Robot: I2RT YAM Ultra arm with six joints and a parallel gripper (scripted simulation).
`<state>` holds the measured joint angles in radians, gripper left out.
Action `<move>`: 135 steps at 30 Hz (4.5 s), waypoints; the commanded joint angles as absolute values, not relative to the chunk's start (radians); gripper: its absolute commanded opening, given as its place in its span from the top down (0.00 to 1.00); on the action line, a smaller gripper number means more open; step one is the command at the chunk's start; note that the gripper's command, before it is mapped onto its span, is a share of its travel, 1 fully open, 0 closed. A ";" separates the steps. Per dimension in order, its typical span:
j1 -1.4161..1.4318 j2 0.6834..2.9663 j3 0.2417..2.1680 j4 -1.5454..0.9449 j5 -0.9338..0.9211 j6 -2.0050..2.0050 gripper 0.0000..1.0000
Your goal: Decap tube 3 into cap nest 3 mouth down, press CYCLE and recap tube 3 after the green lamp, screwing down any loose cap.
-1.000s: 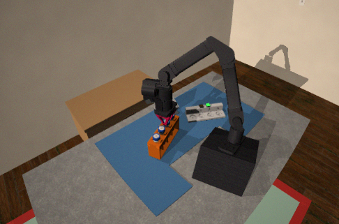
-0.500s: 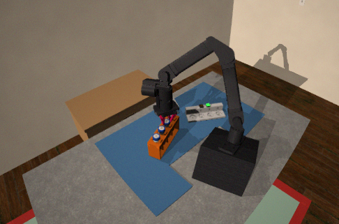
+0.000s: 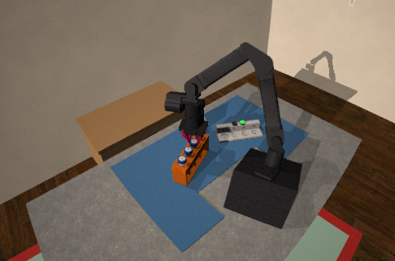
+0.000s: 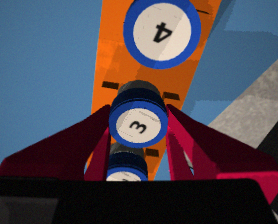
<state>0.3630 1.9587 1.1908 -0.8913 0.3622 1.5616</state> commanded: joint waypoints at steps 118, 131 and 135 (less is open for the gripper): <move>0.364 1.956 1.197 -0.893 0.362 0.036 1.00; 0.363 1.957 1.196 -0.891 0.362 0.585 1.00; 0.363 1.957 1.196 -0.890 0.362 0.785 1.00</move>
<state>0.3611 1.9625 1.1927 -0.8921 0.3614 0.6014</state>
